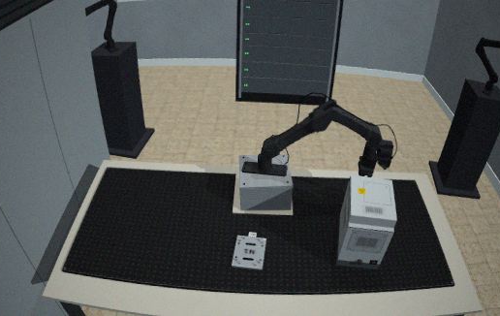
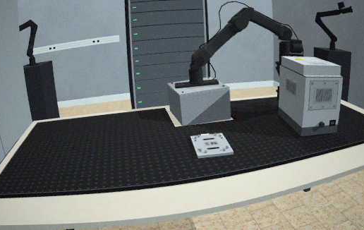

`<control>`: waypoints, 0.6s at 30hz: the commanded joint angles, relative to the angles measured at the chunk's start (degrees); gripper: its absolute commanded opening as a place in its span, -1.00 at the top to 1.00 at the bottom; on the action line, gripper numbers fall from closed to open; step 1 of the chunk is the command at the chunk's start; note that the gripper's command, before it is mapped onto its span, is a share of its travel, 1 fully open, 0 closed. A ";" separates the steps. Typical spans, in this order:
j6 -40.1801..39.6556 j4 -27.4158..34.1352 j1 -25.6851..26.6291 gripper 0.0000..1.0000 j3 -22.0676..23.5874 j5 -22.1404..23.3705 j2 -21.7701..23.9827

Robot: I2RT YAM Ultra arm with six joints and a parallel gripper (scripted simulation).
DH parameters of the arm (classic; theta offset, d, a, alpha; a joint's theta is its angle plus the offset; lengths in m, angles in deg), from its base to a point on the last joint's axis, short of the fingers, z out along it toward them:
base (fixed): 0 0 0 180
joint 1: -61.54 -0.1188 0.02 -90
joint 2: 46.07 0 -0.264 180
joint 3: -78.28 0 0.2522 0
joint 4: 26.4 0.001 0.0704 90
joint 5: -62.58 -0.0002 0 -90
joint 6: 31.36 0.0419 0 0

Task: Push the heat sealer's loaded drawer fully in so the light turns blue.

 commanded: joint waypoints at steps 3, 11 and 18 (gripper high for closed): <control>0.05 0.68 -0.12 0.10 -1.80 -0.28 2.24; 4.24 0.26 -4.53 0.40 -1.87 -7.59 -0.75; 10.30 2.98 -10.40 0.40 -5.34 -19.96 -4.54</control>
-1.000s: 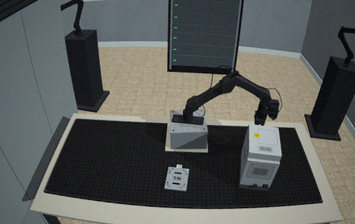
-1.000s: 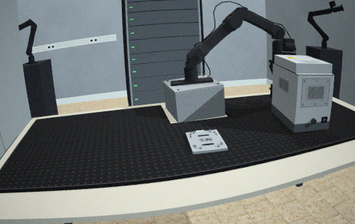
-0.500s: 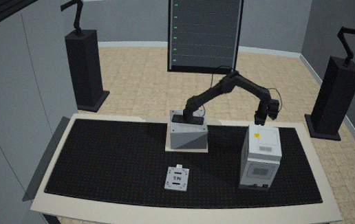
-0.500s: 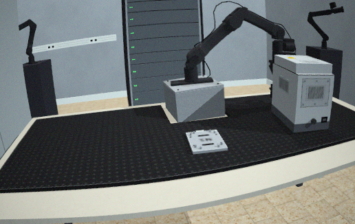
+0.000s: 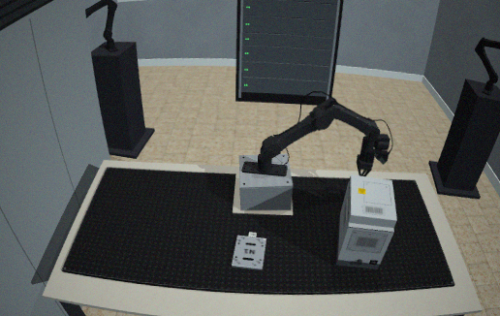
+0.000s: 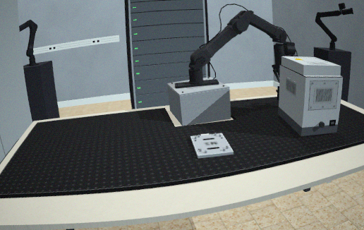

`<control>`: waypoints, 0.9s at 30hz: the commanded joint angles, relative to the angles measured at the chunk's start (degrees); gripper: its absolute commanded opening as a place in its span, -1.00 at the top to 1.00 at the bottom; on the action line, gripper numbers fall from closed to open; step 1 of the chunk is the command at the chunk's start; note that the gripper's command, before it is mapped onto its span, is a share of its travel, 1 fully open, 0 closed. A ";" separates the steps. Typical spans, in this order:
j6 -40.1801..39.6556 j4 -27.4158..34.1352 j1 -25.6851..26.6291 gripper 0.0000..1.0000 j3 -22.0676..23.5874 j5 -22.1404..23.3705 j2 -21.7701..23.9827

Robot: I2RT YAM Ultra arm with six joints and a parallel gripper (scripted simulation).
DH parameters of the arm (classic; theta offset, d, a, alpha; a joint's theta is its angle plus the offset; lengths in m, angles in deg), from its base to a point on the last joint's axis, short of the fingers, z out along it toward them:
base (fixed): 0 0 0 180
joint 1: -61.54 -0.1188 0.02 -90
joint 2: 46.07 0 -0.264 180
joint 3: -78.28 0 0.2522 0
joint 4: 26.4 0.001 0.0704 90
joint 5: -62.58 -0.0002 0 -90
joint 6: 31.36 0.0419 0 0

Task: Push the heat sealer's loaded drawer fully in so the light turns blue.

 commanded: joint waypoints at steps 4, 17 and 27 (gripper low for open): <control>4.77 3.64 -2.34 0.40 -4.25 -9.69 -1.91; 11.47 10.58 -7.04 0.40 -12.24 -20.07 -9.16; 12.81 14.18 -5.93 0.40 -16.28 -20.15 -9.57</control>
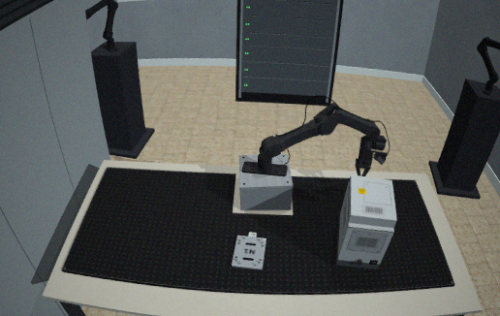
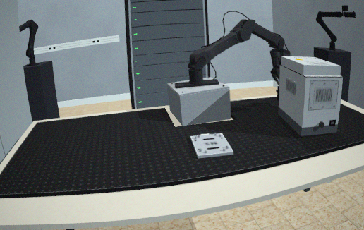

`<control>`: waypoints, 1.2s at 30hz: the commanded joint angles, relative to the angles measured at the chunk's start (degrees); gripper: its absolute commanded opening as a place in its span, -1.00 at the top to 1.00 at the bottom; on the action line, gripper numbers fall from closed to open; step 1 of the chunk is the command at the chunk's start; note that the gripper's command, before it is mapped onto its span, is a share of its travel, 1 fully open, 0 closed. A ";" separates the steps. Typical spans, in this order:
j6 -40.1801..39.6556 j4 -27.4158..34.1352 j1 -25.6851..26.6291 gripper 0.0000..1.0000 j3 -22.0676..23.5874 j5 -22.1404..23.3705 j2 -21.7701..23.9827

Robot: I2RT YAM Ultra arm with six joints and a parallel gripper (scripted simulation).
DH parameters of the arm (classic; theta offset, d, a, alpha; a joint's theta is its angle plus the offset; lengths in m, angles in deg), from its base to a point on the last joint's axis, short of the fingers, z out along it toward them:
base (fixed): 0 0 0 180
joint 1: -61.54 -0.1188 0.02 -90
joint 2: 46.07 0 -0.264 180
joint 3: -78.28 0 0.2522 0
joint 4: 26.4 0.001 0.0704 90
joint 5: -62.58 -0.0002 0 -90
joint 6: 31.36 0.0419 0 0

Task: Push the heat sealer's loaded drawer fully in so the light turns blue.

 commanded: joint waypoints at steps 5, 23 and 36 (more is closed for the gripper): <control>1.29 2.43 -0.26 0.40 -3.00 -1.94 2.21; 1.34 2.60 0.40 0.40 -3.14 -1.96 2.15; 0.85 0.62 1.02 0.40 -2.57 -2.04 2.24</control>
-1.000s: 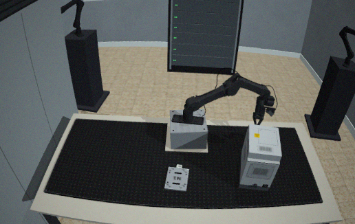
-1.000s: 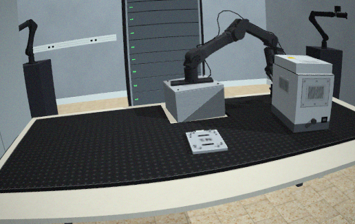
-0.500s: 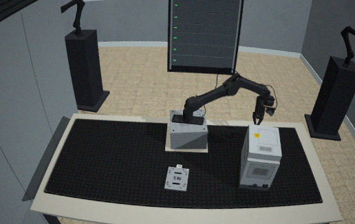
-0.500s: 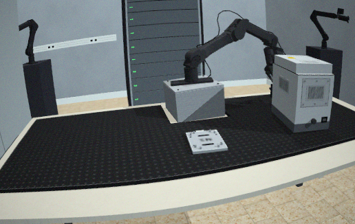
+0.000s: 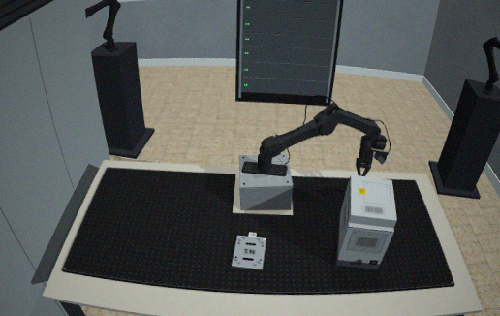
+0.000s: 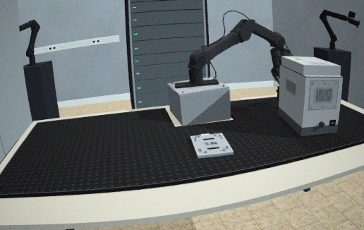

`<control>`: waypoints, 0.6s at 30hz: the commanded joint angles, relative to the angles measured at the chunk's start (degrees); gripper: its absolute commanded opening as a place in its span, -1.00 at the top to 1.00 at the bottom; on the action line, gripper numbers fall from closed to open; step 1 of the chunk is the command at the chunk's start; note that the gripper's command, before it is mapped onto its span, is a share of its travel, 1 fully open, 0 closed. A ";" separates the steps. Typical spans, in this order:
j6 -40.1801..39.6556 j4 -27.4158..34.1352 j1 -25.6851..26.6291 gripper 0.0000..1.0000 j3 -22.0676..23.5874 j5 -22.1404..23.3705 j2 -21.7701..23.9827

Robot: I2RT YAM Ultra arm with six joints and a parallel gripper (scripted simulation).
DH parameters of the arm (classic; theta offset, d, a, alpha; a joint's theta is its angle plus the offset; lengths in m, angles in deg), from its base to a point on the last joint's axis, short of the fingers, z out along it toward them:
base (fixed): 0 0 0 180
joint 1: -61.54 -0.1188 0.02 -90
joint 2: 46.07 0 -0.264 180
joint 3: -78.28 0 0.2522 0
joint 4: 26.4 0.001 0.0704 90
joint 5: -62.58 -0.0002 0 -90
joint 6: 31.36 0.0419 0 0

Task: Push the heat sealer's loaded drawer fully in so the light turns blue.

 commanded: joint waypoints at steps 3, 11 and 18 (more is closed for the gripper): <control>-0.30 -1.33 0.89 0.40 1.03 -1.22 1.95; -0.49 -2.56 0.72 0.40 0.70 -1.29 2.41; -0.92 -3.62 1.43 0.40 2.90 -1.38 2.36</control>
